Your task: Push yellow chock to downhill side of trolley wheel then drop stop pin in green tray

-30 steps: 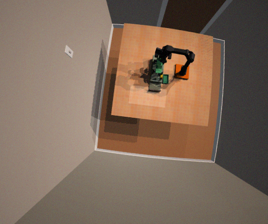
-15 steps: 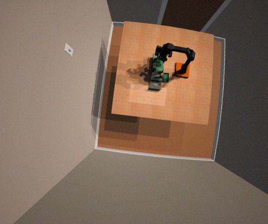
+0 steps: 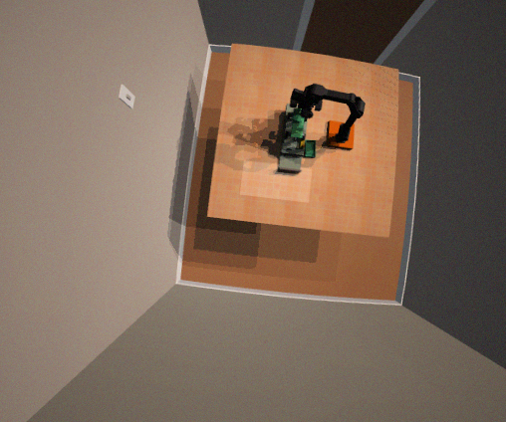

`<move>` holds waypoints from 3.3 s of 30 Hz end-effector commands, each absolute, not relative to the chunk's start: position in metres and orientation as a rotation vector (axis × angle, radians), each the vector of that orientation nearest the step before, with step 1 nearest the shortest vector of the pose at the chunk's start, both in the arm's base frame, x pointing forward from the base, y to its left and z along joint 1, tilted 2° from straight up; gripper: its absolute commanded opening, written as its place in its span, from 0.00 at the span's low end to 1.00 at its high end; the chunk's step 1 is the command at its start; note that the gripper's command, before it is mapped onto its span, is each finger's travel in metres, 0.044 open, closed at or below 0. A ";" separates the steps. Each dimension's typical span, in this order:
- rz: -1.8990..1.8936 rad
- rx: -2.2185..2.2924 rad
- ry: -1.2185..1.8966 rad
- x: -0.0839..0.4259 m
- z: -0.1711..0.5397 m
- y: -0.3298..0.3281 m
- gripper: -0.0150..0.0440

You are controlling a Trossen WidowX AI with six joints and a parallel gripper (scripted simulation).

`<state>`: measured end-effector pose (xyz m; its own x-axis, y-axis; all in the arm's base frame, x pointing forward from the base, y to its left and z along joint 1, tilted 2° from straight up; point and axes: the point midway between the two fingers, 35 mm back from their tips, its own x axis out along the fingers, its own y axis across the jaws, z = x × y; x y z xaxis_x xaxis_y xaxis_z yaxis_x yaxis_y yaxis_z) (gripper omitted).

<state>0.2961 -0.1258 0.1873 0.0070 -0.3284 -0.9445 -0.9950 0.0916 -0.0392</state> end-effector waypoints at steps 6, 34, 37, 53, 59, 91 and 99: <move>0.928 -1.387 1.476 0.296 0.195 -0.126 0.25; 0.927 -1.388 1.478 0.293 0.208 -0.152 0.25; 0.926 -1.389 1.478 0.293 0.210 -0.156 0.25; 0.929 -1.388 1.481 0.251 0.203 -0.153 0.25; 0.931 -1.387 1.482 0.229 0.202 -0.151 0.25; 0.937 -1.381 1.477 0.223 0.181 -0.072 0.25; 0.938 -1.379 1.475 0.226 0.176 -0.043 0.25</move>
<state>0.2253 -0.0511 0.1780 0.0141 -0.3228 -0.9464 -0.9945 0.0934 -0.0467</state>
